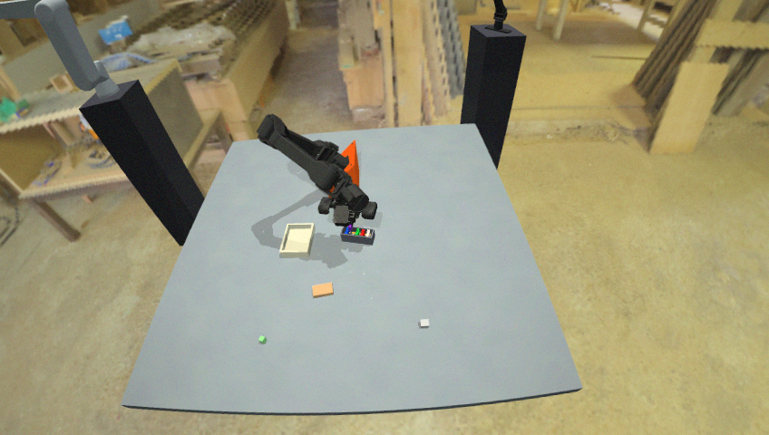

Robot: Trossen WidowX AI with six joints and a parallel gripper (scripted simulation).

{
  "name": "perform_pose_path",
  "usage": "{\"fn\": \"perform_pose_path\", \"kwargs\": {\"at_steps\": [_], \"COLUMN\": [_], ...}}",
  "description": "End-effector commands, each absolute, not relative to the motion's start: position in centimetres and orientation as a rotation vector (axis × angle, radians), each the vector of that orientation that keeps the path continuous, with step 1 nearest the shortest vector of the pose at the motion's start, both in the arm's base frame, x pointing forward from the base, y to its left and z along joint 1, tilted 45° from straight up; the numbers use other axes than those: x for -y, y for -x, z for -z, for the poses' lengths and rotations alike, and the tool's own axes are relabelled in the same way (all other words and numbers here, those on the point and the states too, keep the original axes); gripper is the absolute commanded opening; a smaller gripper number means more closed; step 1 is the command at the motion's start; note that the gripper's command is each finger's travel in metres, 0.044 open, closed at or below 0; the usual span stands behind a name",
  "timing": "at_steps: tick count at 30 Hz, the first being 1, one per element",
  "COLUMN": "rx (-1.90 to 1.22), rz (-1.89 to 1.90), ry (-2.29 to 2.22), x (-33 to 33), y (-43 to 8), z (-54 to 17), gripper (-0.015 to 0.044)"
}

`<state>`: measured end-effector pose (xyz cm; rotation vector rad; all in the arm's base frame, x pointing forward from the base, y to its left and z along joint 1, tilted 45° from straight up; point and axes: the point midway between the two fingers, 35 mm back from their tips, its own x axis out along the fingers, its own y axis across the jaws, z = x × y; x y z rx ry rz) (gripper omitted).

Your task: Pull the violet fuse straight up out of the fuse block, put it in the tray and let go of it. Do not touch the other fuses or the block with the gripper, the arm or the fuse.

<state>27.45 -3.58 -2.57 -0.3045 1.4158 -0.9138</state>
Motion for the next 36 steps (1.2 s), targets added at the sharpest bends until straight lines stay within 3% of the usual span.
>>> {"fn": "perform_pose_path", "kwargs": {"at_steps": [1,14,36], "rx": [-1.415,-1.417,-1.415], "rz": [0.912,0.910,0.903], "ry": [0.297,0.295,0.292], "x": [3.1,2.3,13.5], "y": [-27.5,-27.8,-27.0], "z": [2.2,0.7,-10.3], "gripper": [0.0000,0.0000,0.0000]}}
